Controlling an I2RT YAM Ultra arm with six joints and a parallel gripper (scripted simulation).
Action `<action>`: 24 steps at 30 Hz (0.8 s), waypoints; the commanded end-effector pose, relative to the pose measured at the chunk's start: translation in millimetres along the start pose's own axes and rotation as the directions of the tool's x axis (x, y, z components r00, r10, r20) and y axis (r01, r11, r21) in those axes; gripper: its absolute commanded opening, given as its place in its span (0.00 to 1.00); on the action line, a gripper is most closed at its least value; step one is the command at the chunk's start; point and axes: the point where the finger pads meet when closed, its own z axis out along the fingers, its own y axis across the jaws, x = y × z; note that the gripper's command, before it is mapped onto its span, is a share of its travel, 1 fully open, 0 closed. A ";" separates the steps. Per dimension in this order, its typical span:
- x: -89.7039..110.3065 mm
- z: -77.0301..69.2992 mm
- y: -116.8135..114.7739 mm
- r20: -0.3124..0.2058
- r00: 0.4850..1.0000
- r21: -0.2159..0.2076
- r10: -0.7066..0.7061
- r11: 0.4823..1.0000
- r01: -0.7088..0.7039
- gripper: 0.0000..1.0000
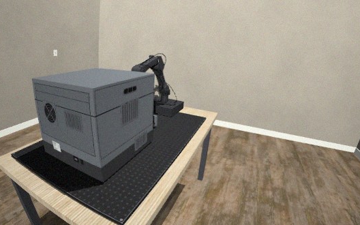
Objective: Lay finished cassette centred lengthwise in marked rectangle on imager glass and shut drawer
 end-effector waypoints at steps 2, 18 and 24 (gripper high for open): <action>1.3 -11.0 0.1 0.013 1.000 0.030 0.000 1.000 -0.001 1.00; 3.3 -21.8 16.6 0.013 1.000 0.024 0.005 1.000 -0.006 1.00; 1.7 -26.3 25.1 0.014 1.000 0.016 0.002 1.000 -0.003 1.00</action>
